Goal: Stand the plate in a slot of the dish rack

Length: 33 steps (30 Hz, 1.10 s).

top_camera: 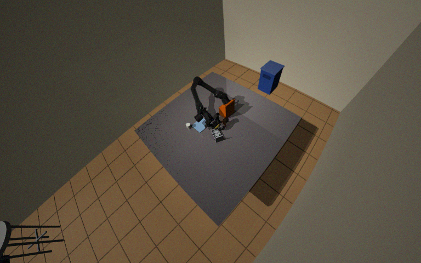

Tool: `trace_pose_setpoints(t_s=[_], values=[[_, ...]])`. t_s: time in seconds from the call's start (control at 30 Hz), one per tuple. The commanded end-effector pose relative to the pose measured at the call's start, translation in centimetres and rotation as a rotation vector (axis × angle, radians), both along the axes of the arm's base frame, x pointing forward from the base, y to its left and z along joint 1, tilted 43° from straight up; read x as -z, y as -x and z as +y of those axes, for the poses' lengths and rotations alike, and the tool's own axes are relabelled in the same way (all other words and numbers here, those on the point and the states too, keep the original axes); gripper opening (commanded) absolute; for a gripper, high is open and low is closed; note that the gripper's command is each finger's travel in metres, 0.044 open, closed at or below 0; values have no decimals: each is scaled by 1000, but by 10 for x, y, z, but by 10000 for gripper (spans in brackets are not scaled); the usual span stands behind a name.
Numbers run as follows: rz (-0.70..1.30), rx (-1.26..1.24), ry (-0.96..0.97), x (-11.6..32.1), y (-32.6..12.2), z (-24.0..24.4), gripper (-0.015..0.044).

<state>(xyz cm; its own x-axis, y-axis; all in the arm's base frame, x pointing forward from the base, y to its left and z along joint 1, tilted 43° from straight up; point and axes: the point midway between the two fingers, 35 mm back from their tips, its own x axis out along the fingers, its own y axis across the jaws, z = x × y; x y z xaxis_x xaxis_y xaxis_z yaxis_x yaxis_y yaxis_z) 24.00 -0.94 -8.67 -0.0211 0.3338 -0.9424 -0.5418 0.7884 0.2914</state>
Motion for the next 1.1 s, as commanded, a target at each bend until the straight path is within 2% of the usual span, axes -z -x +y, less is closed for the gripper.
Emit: trace_pose_setpoints(t_s=[0.0, 0.53, 1.07], values=[[-70, -57, -45, 1, 0, -2, 0], [-437, -299, -136, -2, -3, -19, 0], [-808, -517, -80, -13, -3, -37, 0]])
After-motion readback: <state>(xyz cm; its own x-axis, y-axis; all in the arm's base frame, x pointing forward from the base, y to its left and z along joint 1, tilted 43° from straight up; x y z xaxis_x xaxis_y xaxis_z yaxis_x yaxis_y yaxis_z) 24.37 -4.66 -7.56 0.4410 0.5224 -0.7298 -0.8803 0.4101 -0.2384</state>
